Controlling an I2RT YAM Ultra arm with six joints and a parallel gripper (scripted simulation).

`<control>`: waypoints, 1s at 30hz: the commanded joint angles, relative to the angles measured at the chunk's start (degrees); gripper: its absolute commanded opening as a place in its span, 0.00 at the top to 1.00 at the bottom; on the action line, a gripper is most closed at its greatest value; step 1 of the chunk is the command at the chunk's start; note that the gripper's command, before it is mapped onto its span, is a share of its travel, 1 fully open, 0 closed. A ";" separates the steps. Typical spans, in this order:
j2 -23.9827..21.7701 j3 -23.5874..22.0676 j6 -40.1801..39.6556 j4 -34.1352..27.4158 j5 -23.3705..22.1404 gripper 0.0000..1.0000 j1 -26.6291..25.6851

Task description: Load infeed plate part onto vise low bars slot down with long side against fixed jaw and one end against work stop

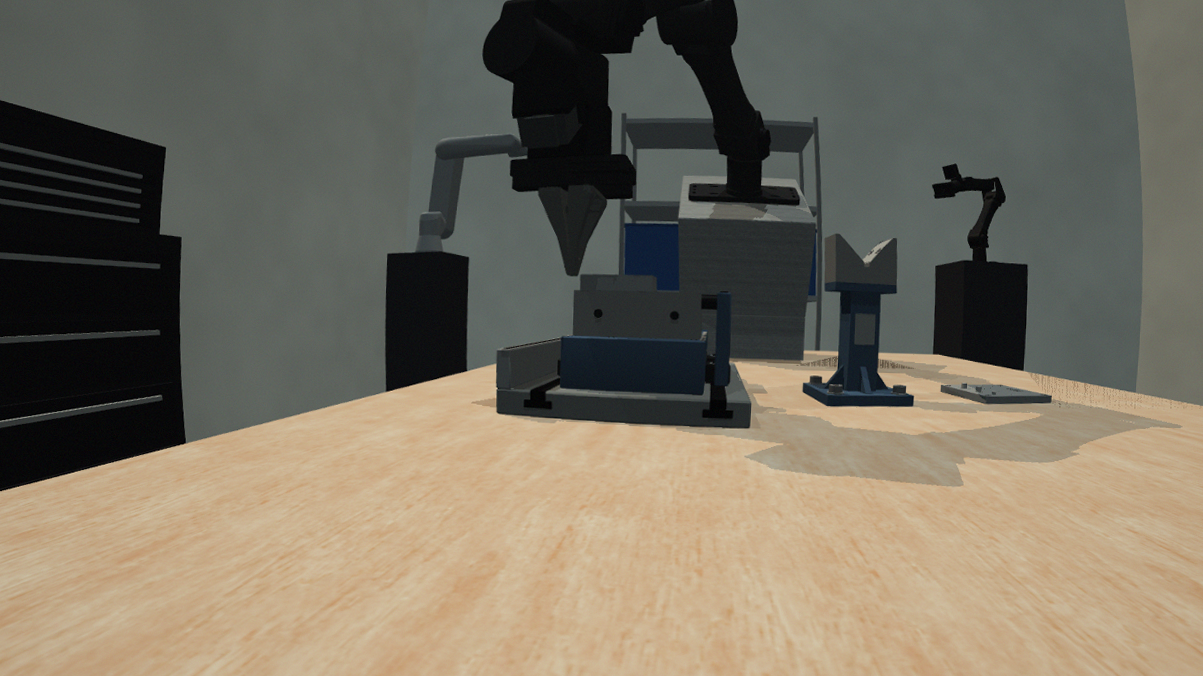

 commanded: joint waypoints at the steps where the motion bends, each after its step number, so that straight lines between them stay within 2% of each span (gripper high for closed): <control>1: -1.54 1.72 0.33 -0.14 0.17 1.00 0.18; 11: 0.14 1.80 0.37 0.93 0.17 1.00 0.03; 30: 0.58 1.88 0.49 1.55 0.26 1.00 0.20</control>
